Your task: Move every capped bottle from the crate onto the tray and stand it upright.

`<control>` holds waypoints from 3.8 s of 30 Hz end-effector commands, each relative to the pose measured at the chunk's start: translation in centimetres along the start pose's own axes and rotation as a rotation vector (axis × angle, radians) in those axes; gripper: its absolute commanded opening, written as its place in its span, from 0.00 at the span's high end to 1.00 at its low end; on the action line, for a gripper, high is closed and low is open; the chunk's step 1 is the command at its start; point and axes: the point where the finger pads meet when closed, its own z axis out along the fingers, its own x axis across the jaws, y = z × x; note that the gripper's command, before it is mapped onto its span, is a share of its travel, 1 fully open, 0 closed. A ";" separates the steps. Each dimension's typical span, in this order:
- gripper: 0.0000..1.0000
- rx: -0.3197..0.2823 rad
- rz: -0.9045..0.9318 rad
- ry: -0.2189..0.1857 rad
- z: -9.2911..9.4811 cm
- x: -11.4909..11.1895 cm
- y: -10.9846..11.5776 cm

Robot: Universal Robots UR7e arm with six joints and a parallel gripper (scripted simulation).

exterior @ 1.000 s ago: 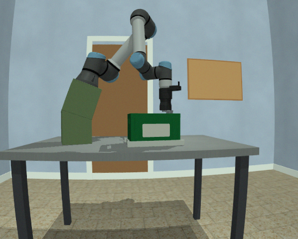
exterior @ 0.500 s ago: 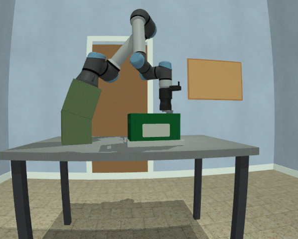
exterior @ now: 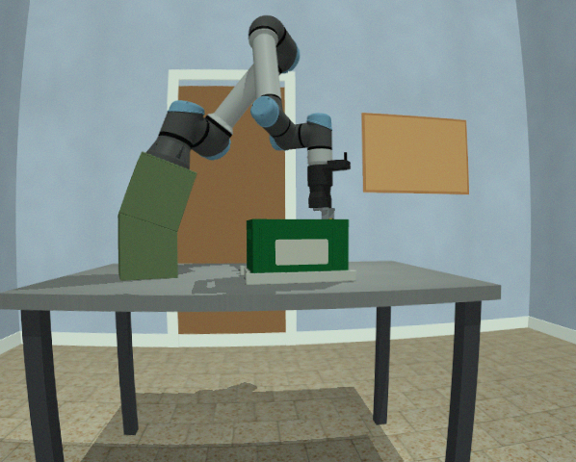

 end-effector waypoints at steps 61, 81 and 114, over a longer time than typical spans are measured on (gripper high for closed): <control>1.00 0.008 -0.001 0.000 -14.8 0.1 0.1; 1.00 0.001 0.000 0.000 -16.1 0.1 0.2; 1.00 0.000 0.000 -0.001 -16.2 -0.6 4.6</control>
